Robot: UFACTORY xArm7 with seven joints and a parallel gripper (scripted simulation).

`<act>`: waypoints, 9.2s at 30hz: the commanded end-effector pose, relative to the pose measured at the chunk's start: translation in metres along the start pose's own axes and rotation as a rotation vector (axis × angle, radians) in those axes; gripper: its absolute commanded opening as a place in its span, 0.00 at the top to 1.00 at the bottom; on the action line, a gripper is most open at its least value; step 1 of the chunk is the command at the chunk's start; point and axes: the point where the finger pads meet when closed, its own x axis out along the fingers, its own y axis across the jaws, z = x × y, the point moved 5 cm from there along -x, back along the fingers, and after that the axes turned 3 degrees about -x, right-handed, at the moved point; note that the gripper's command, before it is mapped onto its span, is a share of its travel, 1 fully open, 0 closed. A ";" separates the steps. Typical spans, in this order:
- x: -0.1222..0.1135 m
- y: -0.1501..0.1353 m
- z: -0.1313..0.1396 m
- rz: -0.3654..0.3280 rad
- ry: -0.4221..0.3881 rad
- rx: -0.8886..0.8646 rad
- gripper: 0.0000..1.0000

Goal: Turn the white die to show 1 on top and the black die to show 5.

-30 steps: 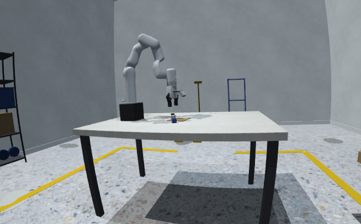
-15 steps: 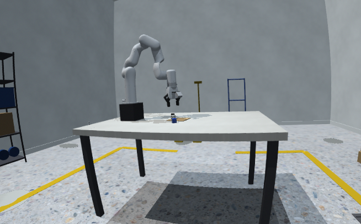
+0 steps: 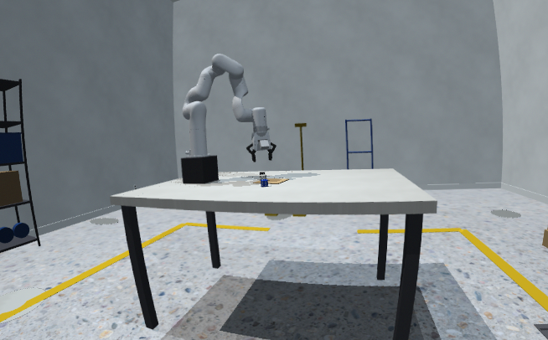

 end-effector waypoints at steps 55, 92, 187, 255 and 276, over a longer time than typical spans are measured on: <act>0.002 -0.009 0.037 0.021 0.024 0.324 0.53; 0.037 -0.008 0.037 0.021 0.025 0.324 0.53; 0.051 -0.009 0.037 0.021 0.025 0.324 0.53; 0.085 -0.008 0.036 0.021 0.025 0.324 0.53; 0.085 -0.008 0.036 0.021 0.025 0.324 0.73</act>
